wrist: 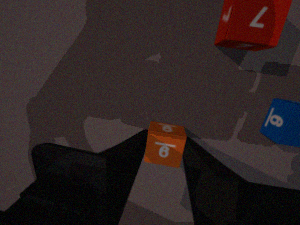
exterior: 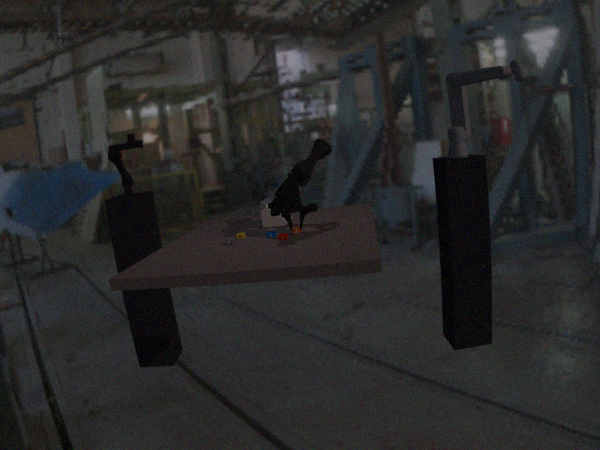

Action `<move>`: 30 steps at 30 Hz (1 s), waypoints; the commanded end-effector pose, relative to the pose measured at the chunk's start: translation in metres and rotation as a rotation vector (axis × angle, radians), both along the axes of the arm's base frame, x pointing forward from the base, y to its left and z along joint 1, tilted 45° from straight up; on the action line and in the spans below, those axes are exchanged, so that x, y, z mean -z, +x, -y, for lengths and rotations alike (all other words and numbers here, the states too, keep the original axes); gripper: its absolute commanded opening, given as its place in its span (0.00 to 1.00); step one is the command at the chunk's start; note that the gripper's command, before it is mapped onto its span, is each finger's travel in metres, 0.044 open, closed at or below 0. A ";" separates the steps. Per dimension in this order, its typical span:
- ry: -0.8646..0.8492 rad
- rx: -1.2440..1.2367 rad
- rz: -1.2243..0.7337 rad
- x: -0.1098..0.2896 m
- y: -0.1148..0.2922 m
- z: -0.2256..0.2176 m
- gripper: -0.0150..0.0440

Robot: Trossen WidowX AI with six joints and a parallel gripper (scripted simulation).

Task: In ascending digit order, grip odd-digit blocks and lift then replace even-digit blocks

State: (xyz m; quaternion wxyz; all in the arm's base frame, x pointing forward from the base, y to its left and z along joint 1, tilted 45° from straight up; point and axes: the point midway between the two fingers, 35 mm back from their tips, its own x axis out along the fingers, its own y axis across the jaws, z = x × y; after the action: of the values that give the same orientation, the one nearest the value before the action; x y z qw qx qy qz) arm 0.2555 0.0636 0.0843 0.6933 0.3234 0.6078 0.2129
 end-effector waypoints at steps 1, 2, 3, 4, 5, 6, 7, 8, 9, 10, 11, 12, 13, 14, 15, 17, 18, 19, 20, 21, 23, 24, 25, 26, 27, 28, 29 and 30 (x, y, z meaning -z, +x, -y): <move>0.004 0.003 -0.008 0.001 -0.001 -0.001 0.46; 0.004 0.003 -0.008 0.001 -0.001 -0.001 0.46; 0.004 0.003 -0.008 0.001 -0.001 -0.001 0.46; 0.004 0.003 -0.008 0.001 -0.001 -0.001 0.50; 0.004 0.003 -0.008 0.001 -0.001 -0.001 0.55; 0.004 0.003 -0.008 0.001 -0.001 -0.001 0.59; 0.004 0.003 -0.008 0.001 -0.001 -0.001 0.64; 0.004 0.003 -0.008 0.001 -0.001 -0.001 0.68; 0.004 0.003 -0.008 0.001 -0.001 -0.001 0.72; 0.004 0.003 -0.008 0.001 -0.001 -0.001 0.77; 0.004 0.003 -0.008 0.001 -0.001 -0.001 0.81; 0.004 0.003 -0.008 0.001 -0.001 -0.001 0.86; 0.004 0.003 -0.008 0.001 -0.001 -0.001 0.90; 0.004 0.003 -0.008 0.001 -0.001 -0.001 0.93; 0.004 0.003 -0.008 0.001 -0.001 -0.001 0.93; 0.004 0.003 -0.008 0.001 -0.001 -0.001 0.93; 0.004 0.003 -0.008 0.000 -0.001 0.001 0.93; 0.002 0.003 -0.008 -0.004 -0.002 0.005 0.93; 0.002 0.003 -0.008 -0.011 -0.003 0.012 0.93; 0.002 0.003 -0.008 -0.018 -0.005 0.019 0.93; 0.002 0.003 -0.009 -0.024 -0.007 0.025 0.93; 0.002 0.003 -0.009 -0.024 -0.007 0.025 0.93; 0.002 0.003 -0.009 -0.024 -0.007 0.025 0.93; 0.002 0.003 -0.009 -0.024 -0.007 0.025 0.93; 0.002 0.003 -0.009 -0.024 -0.007 0.025 0.93; 0.001 0.002 -0.007 -0.026 -0.007 0.025 0.93; -0.004 0.000 -0.004 -0.033 -0.006 0.026 0.93; -0.011 -0.005 0.001 -0.043 -0.005 0.028 0.93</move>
State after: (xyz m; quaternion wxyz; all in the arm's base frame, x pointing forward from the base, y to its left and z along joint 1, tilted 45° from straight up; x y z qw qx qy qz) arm 0.2468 0.0406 0.1084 0.6851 0.3293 0.6155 0.2082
